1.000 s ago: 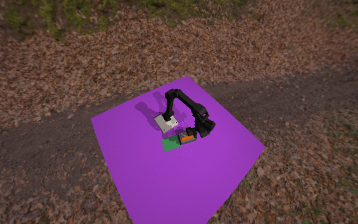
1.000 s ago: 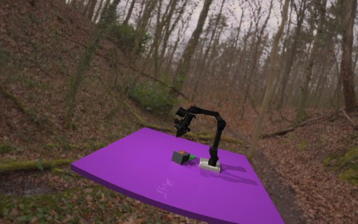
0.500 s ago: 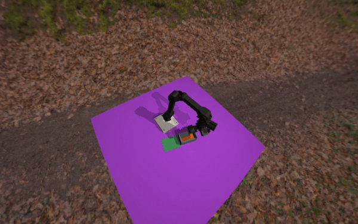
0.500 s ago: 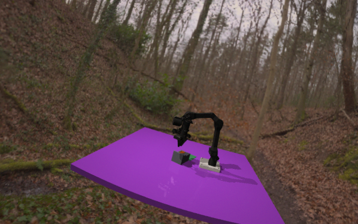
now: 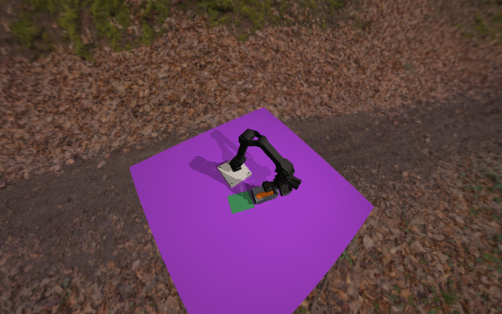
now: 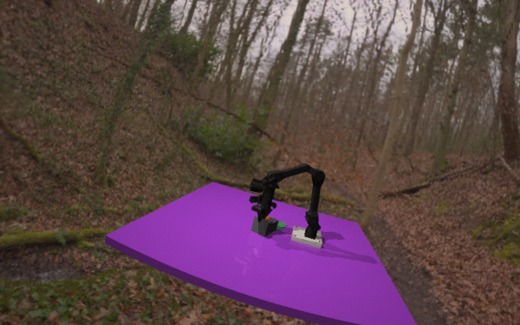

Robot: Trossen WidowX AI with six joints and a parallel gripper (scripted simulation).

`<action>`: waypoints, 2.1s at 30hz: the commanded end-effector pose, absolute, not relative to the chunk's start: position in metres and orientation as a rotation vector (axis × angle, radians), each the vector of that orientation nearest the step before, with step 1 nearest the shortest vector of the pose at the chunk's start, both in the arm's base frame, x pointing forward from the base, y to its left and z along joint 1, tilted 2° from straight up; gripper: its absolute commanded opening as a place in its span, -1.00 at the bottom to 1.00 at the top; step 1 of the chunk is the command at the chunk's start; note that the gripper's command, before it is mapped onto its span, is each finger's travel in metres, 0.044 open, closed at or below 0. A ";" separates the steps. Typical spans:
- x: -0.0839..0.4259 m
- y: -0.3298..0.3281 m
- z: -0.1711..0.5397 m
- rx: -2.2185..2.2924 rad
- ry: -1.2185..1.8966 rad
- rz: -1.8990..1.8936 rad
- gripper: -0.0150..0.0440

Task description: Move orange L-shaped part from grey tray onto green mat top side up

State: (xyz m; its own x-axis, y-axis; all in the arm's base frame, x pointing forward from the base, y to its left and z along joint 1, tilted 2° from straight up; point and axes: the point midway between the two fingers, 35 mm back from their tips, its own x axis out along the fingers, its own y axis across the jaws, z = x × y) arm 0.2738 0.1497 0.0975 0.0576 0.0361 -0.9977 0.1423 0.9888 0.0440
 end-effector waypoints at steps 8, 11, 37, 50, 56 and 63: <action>0.274 0.149 0.078 0.143 1.515 -0.089 0.12; 0.274 0.150 0.073 0.143 1.515 -0.089 0.12; 0.275 0.150 0.059 0.143 1.515 -0.089 0.12; 0.276 0.156 0.067 0.145 1.513 -0.083 0.12; 0.276 0.161 0.074 0.143 1.515 -0.088 0.12; 0.275 0.154 0.132 0.143 1.515 -0.088 0.12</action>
State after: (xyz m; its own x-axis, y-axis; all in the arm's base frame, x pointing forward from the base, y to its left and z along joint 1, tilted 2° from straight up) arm 0.2734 0.1571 0.0964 0.0341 0.0232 -0.9991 0.1484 0.9885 0.0281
